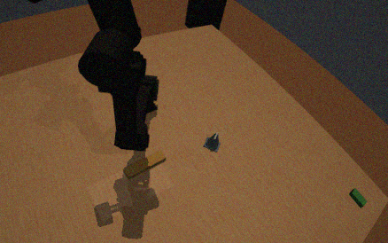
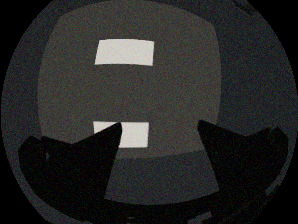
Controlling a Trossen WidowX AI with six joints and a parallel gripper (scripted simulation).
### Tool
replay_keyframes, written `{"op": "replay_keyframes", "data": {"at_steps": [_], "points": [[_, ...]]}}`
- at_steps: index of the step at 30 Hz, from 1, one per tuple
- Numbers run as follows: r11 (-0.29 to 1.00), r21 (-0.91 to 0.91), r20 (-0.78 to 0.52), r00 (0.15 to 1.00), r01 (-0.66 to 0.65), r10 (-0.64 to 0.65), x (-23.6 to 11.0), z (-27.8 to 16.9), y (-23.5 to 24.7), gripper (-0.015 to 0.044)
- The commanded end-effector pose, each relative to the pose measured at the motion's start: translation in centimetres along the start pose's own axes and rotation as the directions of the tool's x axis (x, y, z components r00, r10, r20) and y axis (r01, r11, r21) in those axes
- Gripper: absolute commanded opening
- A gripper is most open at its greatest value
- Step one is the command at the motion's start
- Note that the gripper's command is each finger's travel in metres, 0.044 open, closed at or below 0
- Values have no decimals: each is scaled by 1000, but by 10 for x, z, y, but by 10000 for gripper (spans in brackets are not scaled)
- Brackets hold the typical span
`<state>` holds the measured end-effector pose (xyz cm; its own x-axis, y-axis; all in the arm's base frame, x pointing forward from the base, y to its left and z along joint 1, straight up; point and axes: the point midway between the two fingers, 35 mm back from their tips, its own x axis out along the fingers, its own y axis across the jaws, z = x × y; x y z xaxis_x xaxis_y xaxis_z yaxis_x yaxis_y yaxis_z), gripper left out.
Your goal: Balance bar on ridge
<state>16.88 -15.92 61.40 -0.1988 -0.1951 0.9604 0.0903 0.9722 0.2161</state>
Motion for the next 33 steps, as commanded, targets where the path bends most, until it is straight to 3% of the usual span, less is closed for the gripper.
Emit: {"op": "replay_keyframes", "data": {"at_steps": [1, 4, 18, 33], "points": [[1000, 0, 1, 1000, -2, 2, 0, 1, 0, 374], [1000, 5, 17, 999, -27, 27, 7, 14, 2, 315], [968, 111, 181, 963, -223, 201, 29, 96, 27, 315], [843, 200, 299, 850, -499, 433, 28, 171, 79, 315]]}}
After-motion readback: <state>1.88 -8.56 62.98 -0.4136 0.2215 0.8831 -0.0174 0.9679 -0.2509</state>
